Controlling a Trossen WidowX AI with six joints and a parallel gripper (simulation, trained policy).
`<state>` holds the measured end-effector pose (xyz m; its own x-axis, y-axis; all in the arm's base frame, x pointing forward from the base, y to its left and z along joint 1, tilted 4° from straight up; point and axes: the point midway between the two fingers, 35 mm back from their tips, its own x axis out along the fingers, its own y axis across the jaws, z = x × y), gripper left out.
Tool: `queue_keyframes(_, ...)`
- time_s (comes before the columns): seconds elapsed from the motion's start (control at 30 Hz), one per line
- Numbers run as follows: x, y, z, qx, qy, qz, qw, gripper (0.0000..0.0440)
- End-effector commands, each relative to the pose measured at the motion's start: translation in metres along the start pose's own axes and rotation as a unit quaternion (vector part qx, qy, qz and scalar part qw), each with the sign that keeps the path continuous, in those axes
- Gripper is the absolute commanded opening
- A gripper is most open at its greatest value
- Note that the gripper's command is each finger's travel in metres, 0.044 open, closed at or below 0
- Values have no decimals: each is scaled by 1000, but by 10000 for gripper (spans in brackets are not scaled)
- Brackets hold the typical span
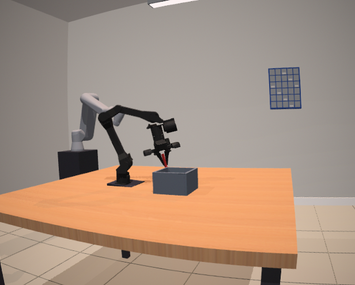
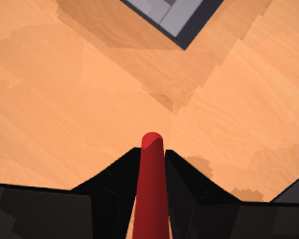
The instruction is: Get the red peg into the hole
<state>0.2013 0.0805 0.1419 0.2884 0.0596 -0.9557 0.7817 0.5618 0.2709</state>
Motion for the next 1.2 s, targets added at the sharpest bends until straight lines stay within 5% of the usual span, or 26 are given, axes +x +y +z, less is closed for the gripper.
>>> queue_keyframes(0.0,-12,4,14,-5,-18,10,1000,0)
queue_keyframes(1.17,1,16,140,65,-105,18,992,4)
